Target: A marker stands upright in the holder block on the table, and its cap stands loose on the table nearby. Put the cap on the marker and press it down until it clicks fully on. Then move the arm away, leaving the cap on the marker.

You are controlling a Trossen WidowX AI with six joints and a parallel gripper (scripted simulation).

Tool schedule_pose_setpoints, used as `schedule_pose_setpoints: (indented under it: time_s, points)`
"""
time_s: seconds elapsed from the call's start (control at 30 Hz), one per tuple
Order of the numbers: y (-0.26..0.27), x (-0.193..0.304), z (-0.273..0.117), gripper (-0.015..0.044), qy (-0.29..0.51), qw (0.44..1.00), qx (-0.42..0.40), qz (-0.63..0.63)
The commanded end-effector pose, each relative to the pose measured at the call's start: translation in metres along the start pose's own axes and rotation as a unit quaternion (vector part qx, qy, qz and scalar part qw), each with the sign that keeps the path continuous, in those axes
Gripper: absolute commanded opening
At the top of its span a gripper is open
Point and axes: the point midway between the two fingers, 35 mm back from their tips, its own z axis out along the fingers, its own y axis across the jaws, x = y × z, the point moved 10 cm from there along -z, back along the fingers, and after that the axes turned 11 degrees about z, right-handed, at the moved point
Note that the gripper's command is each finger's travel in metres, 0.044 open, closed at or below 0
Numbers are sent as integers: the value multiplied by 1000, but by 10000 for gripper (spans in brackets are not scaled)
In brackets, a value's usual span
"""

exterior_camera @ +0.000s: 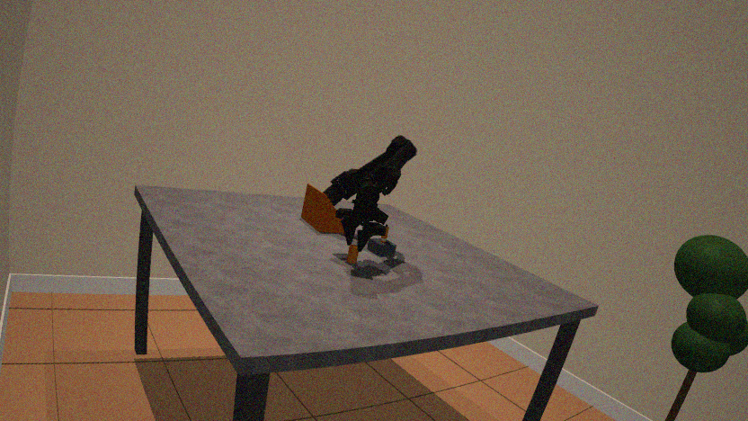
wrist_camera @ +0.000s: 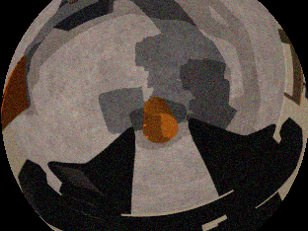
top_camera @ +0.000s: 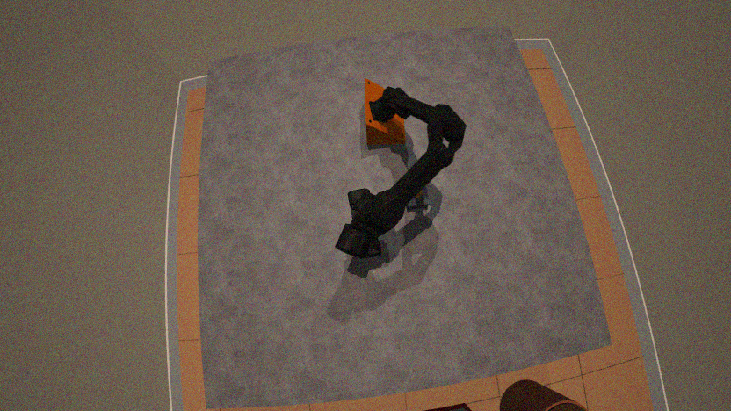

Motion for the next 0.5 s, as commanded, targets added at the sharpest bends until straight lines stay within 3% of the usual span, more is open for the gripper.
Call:
schedule_pose_setpoints:
  time_s: [0.0,0.47]
  points:
    - [1,0,8,258,-4,1000,0,5]
    - [2,-1,30,258,-5,1000,0,5]
